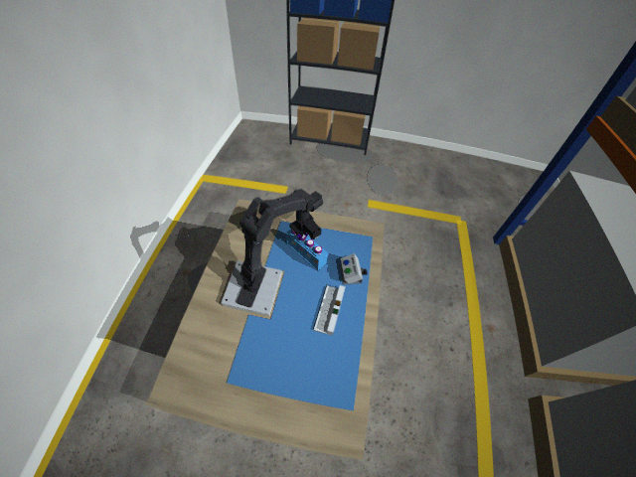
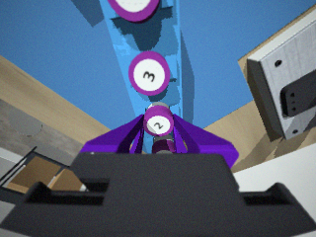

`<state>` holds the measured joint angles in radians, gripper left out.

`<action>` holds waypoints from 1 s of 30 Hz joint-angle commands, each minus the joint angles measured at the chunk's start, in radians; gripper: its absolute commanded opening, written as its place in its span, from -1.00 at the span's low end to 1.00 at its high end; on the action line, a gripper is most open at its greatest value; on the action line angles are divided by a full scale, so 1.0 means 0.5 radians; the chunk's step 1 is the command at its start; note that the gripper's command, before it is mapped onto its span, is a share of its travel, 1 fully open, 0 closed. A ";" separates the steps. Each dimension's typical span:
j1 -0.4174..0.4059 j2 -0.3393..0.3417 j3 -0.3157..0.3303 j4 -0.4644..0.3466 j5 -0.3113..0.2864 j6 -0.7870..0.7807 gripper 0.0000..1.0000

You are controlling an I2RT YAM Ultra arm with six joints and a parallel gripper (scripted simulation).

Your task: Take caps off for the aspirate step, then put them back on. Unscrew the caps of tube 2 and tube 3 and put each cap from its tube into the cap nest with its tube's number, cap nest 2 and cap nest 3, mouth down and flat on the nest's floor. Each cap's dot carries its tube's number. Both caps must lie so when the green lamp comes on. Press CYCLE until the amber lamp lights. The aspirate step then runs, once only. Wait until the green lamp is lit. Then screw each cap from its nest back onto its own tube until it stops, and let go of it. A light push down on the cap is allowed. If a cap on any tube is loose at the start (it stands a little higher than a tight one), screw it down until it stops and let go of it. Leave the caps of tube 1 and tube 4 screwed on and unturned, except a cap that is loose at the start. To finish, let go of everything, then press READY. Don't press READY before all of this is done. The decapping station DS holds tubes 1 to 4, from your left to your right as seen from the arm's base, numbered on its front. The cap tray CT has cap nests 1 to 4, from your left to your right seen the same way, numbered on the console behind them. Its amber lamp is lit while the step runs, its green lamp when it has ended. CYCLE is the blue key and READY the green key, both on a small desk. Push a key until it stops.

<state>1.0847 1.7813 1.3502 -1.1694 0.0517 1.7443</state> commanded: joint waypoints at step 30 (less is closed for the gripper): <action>-0.001 -0.011 0.012 0.003 0.004 -1.902 -1.00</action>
<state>1.0847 1.7809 1.3506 -1.1702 0.0517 0.9981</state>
